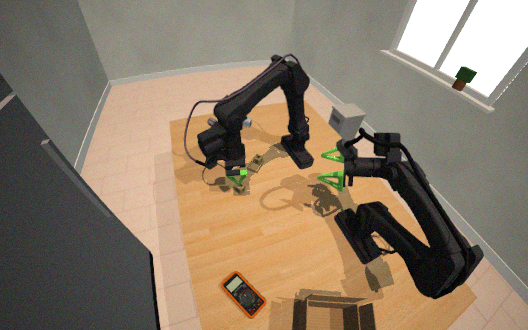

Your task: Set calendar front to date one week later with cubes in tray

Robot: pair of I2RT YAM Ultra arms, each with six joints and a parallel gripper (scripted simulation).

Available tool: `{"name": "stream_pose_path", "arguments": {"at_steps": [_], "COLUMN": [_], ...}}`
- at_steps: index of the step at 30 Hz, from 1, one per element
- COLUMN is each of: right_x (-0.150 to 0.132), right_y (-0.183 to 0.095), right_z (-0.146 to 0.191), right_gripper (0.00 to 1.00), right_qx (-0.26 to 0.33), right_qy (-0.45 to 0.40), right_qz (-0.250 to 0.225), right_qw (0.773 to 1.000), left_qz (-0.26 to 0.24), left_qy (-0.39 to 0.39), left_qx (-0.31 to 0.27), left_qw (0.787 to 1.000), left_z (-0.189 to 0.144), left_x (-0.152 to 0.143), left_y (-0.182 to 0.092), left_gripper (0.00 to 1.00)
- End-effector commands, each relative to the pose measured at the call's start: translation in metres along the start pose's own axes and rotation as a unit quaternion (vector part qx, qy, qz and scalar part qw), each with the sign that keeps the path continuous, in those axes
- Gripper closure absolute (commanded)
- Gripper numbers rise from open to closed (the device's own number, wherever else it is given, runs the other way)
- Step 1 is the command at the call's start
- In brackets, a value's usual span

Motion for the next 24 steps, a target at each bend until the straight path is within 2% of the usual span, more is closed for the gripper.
{"name": "stream_pose_path", "arguments": {"at_steps": [1, 9, 16, 18, 24], "right_x": [0.002, 0.004, 0.004, 0.004, 0.004], "right_y": [-0.014, -0.014, -0.013, -0.013, -0.012], "right_z": [0.0, -0.016, -0.029, -0.029, -0.041], "right_gripper": [0.0, 0.0, 0.0, 0.0, 0.0], "right_qx": [0.04, 0.074, 0.1, 0.1, 0.122], "right_qy": [0.076, 0.254, 0.394, 0.394, 0.521], "right_qz": [-0.027, -0.016, -0.001, -0.001, 0.019], "right_qw": [0.996, 0.964, 0.914, 0.914, 0.844], "left_qz": [-0.007, -0.007, -0.007, -0.007, -0.007], "left_qy": [-0.006, -0.006, -0.006, -0.006, -0.006], "left_qx": [0.004, 0.004, 0.004, 0.004, 0.004], "left_qw": [1.0, 1.0, 1.0, 1.0, 1.0], "left_z": [0.001, 0.001, 0.001, 0.001, 0.001], "left_x": [0.008, 0.008, 0.008, 0.008, 0.008], "left_y": [-0.002, -0.002, -0.002, -0.002, -0.002], "left_gripper": [0.0, 0.0, 0.0, 0.0, 0.0]}}
Point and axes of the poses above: on each arm, the point where the finger pads meet when closed, its own y axis out along the fingers, its own z axis across the jaws, x = y × z, the point moved 6 cm from there along -y, back along the fingers, and after that the axes turned 11 degrees about y, right-handed, at the moved point
